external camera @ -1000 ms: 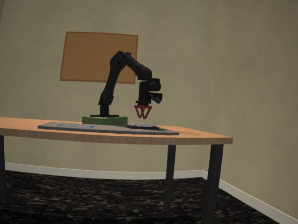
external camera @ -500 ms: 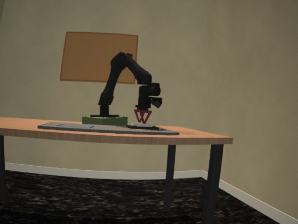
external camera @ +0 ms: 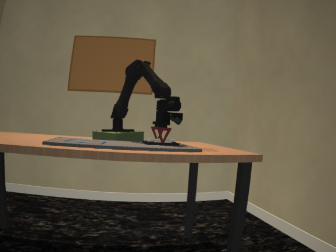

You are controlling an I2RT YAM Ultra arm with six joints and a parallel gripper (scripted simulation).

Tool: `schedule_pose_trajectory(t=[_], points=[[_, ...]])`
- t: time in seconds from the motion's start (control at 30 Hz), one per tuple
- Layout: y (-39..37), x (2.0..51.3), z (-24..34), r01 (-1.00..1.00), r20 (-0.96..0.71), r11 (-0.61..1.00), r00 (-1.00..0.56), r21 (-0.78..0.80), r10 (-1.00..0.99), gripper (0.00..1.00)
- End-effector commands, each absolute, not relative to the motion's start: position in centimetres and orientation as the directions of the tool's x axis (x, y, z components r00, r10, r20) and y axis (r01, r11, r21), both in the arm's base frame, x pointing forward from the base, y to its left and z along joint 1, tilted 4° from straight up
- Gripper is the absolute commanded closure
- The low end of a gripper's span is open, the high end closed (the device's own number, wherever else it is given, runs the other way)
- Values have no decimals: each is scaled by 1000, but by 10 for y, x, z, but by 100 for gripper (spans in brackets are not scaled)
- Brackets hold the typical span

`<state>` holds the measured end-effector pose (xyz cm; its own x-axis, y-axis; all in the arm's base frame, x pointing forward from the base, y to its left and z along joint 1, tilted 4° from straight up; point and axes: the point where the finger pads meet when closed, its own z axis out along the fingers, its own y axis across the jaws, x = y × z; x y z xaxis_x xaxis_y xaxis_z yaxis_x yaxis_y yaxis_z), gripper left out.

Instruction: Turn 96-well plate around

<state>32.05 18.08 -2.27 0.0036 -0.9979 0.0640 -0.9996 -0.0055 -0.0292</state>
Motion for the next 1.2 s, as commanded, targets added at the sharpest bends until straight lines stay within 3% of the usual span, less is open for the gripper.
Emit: schedule_pose_trajectory(t=[0.0,0.37,0.4,1.17], points=[[185,325,-19,-999,47,-6,3,-49,-999,0],[185,325,-19,-999,47,-6,3,-49,-999,0],[185,325,-19,-999,47,-6,3,-49,-999,100],[185,325,-19,-999,47,-6,3,-49,-999,100]])
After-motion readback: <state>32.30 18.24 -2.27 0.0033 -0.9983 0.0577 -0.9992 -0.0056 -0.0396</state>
